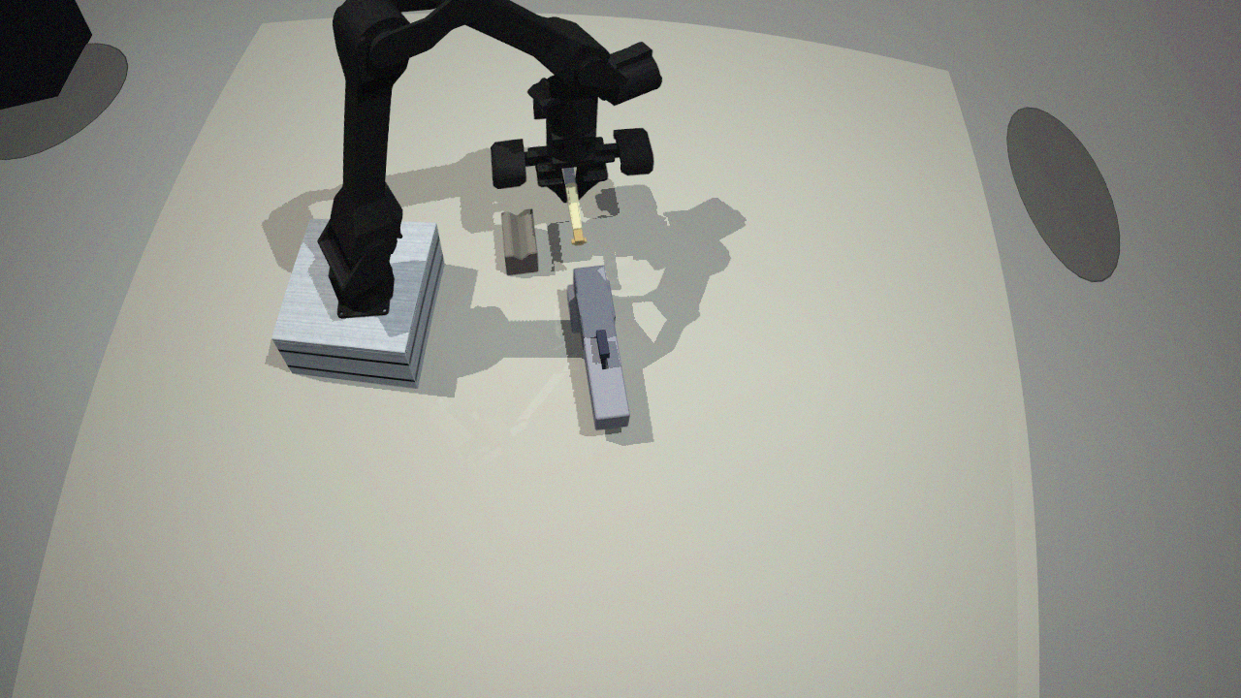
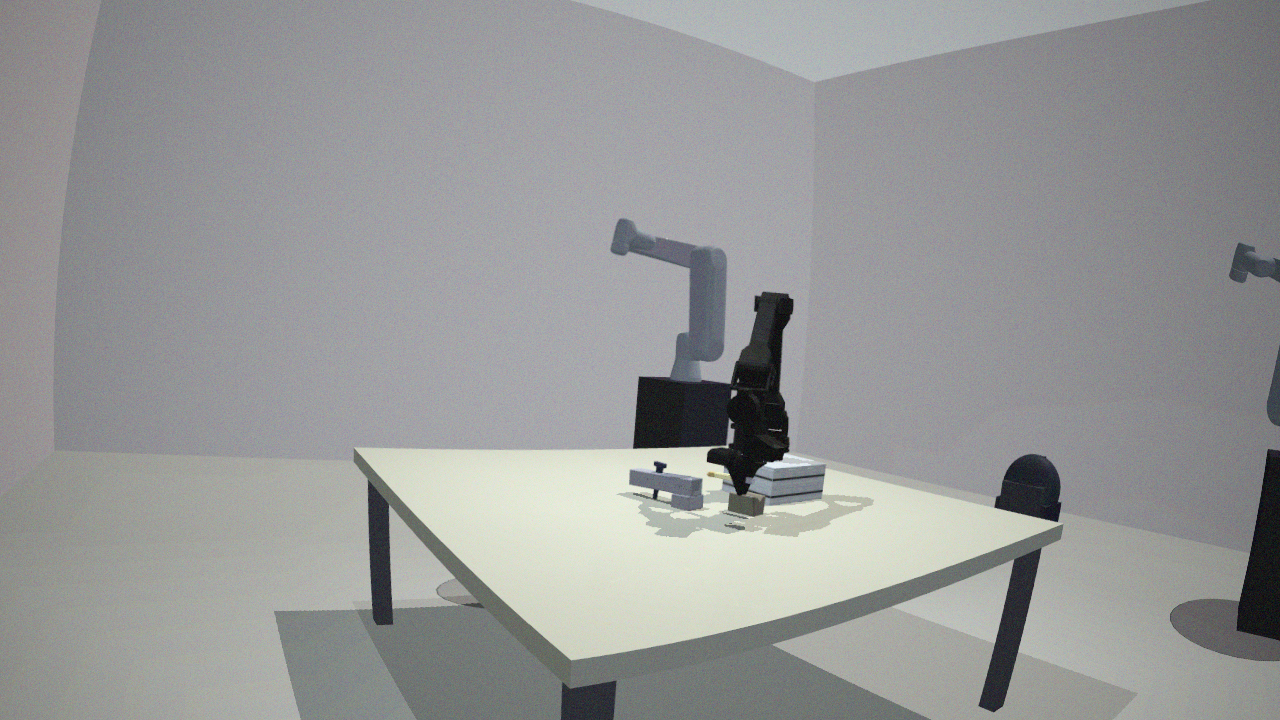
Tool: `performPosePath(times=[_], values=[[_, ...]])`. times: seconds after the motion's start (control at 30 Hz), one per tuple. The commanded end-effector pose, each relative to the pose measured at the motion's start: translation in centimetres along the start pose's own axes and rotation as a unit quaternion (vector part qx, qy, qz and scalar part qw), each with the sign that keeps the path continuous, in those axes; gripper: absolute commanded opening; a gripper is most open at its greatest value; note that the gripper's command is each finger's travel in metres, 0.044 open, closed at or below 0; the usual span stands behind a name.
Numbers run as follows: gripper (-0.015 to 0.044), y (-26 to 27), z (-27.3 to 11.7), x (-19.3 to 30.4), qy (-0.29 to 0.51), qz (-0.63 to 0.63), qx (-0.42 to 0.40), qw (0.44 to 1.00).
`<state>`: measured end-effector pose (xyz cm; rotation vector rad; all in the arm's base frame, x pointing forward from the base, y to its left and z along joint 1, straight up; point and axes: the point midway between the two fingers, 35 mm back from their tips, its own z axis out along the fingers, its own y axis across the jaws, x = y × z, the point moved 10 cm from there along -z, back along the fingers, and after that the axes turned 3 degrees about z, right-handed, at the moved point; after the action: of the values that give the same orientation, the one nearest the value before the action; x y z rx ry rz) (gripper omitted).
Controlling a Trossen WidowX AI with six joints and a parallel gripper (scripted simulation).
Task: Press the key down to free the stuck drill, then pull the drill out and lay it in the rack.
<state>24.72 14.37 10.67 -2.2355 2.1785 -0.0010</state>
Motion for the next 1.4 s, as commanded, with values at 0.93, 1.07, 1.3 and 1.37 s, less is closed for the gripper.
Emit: performPosePath(times=[0.93,1.07,1.3,1.37], values=[[0.0000,-0.17,-0.86,-0.10,-0.002,-0.002,0.003,1.000],[0.0000,-0.20,-0.94,-0.12,-0.002,-0.002,0.003,1.000],[0.0000,-0.24,-1.07,-0.14,-0.002,-0.002,0.003,1.000],[0.0000,-0.26,-1.11,-0.15,-0.002,-0.002,0.003,1.000]])
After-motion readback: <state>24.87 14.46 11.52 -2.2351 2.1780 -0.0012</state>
